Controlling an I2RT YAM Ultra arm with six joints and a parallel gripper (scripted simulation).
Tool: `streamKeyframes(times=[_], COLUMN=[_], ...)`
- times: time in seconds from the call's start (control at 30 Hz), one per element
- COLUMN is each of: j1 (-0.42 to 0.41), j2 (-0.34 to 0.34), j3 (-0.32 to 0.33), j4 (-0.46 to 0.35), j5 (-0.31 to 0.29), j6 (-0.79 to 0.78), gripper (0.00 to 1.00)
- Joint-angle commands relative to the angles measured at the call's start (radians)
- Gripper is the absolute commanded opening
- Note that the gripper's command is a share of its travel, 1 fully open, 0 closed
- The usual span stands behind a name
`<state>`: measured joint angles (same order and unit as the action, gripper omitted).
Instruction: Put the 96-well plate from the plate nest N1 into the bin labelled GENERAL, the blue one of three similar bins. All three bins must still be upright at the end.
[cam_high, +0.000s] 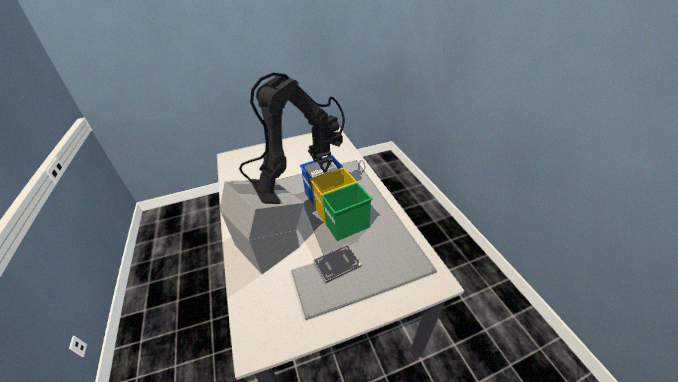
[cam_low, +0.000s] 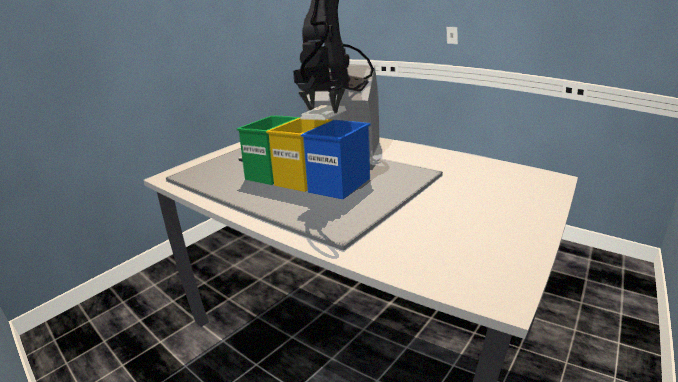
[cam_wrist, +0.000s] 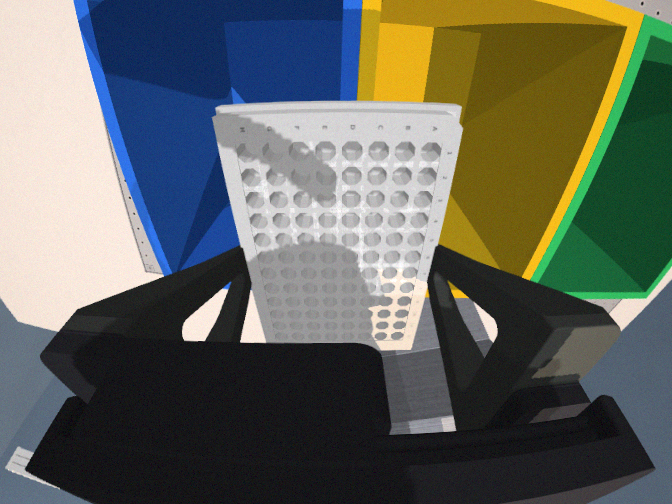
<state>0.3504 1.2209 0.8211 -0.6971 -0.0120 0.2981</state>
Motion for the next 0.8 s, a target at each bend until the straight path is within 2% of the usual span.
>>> streamKeyframes(times=[0.0,0.5,0.57,0.77], j1=[0.015,0.181,0.181,0.225], j2=[0.007,0.127,0.127,0.175], j3=[0.038,0.176,0.176,0.235], j4=[-0.012,-0.038,-0.038,-0.054], j5=[0.033,0.112,0.112,0.133], j6=[0.046,0.193,0.193,0.233], gripper=[0.00,0.00,0.00,0.00])
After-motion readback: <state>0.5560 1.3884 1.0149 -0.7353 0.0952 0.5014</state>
